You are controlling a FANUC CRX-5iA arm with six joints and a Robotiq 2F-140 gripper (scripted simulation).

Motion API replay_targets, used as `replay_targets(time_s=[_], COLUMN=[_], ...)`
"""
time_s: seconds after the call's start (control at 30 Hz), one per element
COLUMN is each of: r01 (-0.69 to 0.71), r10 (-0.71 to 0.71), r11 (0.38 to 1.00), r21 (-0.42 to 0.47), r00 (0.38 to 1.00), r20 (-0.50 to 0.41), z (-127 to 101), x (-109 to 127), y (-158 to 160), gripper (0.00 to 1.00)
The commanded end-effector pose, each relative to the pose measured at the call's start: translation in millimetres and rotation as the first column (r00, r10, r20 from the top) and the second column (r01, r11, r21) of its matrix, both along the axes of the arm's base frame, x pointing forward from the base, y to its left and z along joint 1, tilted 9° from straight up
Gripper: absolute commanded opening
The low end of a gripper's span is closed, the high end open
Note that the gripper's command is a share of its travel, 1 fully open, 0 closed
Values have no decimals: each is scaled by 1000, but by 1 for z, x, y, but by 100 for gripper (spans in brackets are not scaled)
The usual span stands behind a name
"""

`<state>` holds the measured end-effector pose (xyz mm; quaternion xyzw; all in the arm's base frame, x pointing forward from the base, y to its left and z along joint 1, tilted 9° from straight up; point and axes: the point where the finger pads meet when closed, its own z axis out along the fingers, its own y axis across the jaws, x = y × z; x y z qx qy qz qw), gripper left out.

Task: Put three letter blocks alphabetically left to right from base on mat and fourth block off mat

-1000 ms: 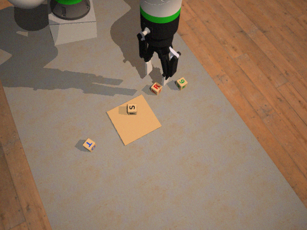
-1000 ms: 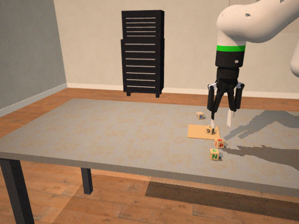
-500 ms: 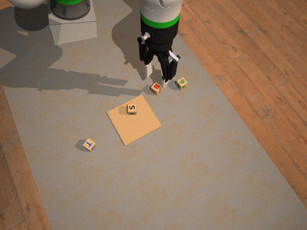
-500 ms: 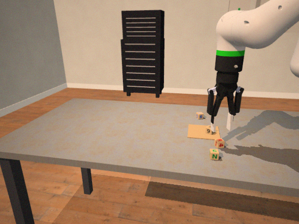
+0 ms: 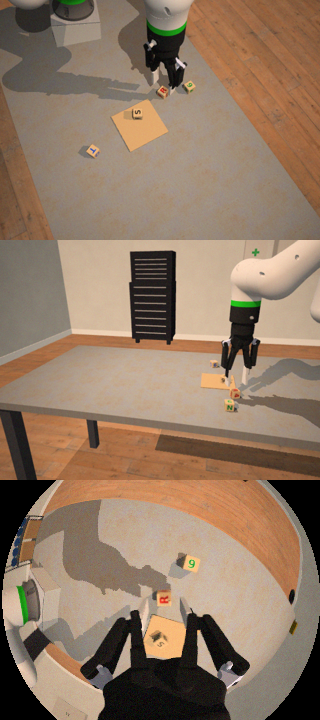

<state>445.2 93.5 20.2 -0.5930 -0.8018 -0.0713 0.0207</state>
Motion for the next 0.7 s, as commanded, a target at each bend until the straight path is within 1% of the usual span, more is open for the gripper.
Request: replay_targets(time_s=[0.0,0.37,0.67], r01=[0,0,0], r10=[0,0,0], r11=[1000,1000,1000], r21=[0,0,0], r00=[1000,1000,1000], r20=[0,0,0], z=[-4,-11,-13], x=[0,1,1], y=[1,2,2], gripper=[40,40,40])
